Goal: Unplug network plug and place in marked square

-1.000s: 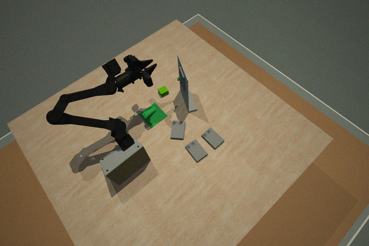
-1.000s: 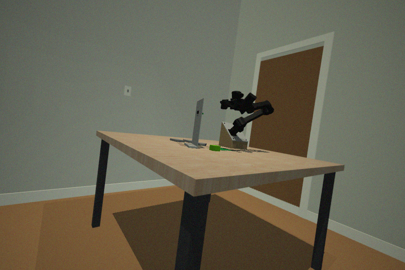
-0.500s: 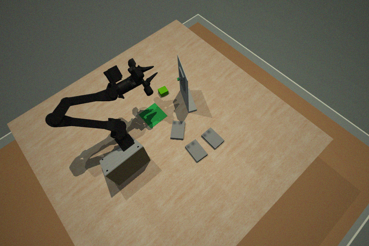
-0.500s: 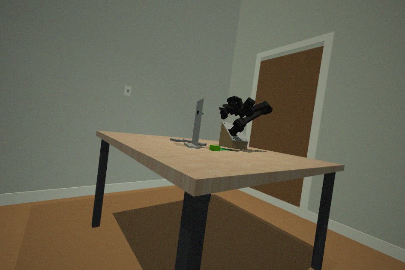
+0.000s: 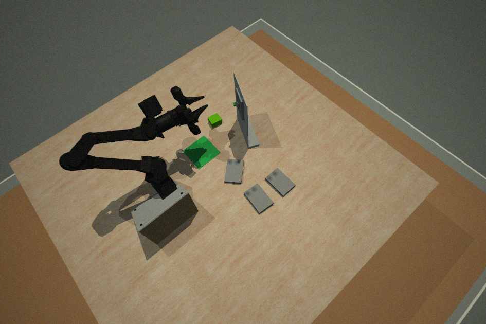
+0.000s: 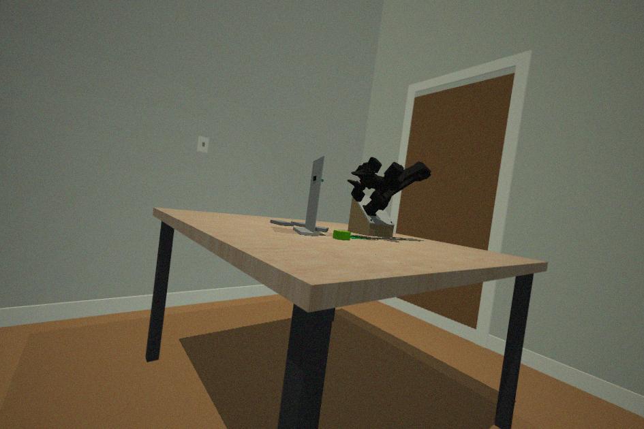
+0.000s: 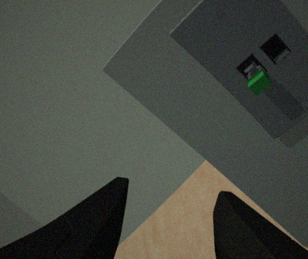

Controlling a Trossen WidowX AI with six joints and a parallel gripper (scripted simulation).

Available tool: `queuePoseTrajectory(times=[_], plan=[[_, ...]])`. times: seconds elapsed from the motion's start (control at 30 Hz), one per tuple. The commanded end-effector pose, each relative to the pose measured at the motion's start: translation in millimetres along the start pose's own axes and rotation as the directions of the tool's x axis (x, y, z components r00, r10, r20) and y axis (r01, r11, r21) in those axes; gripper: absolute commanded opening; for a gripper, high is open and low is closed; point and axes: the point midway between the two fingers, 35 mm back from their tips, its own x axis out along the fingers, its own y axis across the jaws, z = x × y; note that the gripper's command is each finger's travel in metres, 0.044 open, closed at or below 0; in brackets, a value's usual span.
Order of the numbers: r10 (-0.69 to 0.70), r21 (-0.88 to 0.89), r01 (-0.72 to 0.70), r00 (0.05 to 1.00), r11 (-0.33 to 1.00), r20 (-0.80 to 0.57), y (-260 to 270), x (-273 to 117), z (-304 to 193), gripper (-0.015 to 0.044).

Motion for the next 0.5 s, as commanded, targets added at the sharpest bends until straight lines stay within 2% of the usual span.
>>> queuePoseTrajectory(times=[0.0, 0.47], plan=[[-0.001, 0.133, 0.000, 1.000, 0.991, 0.007, -7.9, -3.8, 1.3, 0.0156], [-0.014, 0.547, -0.003, 1.000, 0.837, 0.027, -35.6, -15.3, 5.3, 0.0156]])
